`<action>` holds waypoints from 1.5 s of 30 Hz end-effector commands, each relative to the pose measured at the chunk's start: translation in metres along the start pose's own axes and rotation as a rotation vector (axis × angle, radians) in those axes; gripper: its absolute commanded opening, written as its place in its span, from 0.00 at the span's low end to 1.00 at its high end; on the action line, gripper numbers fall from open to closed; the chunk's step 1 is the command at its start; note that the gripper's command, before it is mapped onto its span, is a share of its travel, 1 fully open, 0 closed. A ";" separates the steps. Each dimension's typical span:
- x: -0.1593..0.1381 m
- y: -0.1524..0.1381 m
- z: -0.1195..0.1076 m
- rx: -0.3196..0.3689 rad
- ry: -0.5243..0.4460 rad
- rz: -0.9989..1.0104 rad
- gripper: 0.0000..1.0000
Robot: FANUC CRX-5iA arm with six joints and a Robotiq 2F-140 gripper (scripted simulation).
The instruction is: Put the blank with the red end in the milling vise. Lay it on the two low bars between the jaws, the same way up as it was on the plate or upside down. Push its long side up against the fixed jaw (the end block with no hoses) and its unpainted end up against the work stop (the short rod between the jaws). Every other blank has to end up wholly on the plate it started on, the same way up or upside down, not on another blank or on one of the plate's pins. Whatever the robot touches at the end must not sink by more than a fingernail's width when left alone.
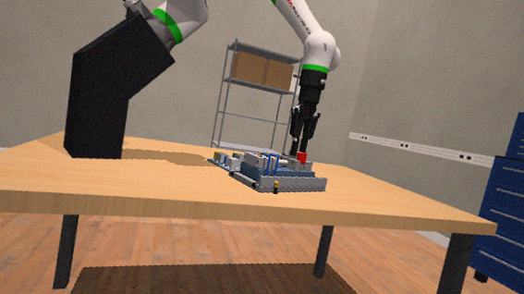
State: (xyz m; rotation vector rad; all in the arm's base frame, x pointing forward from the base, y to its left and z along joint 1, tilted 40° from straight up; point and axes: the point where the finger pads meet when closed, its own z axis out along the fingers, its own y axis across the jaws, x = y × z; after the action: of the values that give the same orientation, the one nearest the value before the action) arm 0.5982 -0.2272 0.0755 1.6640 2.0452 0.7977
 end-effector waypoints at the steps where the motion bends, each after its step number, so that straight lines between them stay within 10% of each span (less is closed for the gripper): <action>1: -0.001 0.001 -0.001 -0.001 -0.001 0.000 0.10; 45: 0.003 0.003 0.002 -0.001 -0.001 0.000 0.10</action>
State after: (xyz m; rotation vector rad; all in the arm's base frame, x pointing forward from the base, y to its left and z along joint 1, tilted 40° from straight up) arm 0.6007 -0.2234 0.0747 1.6639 2.0452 0.7977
